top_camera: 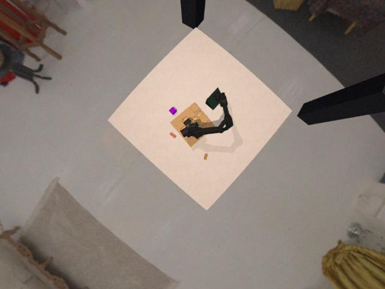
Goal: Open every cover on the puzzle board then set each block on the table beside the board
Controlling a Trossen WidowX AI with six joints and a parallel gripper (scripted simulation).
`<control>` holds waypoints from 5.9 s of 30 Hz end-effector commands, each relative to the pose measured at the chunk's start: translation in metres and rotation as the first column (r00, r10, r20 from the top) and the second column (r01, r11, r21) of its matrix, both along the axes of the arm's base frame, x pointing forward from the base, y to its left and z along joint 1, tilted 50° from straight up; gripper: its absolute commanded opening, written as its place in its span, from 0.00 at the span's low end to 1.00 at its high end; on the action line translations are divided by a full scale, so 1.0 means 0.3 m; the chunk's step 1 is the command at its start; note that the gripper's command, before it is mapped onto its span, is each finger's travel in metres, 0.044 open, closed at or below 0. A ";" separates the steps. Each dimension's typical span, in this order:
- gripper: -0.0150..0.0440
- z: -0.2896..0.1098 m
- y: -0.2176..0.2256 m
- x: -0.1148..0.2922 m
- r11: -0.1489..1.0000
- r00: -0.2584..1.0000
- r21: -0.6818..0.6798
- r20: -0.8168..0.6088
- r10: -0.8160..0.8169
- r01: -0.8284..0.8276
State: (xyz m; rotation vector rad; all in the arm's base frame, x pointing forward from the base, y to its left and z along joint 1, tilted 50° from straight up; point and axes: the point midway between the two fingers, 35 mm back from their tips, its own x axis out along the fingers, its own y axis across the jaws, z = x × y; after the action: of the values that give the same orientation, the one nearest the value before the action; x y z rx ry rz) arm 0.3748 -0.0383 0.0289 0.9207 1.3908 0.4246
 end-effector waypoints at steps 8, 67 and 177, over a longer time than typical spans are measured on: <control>0.25 -0.026 -0.028 0.019 1.000 1.000 -0.005 0.002 0.004 -0.004; 0.25 0.002 -0.194 0.063 1.000 1.000 -0.010 0.002 0.003 -0.003; 0.25 -0.162 0.013 -0.523 0.960 0.909 0.023 -0.327 -0.258 0.280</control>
State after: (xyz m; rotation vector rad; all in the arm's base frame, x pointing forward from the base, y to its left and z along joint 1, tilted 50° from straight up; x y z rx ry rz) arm 0.2205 -0.0361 -0.0186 1.2702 1.5103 0.1123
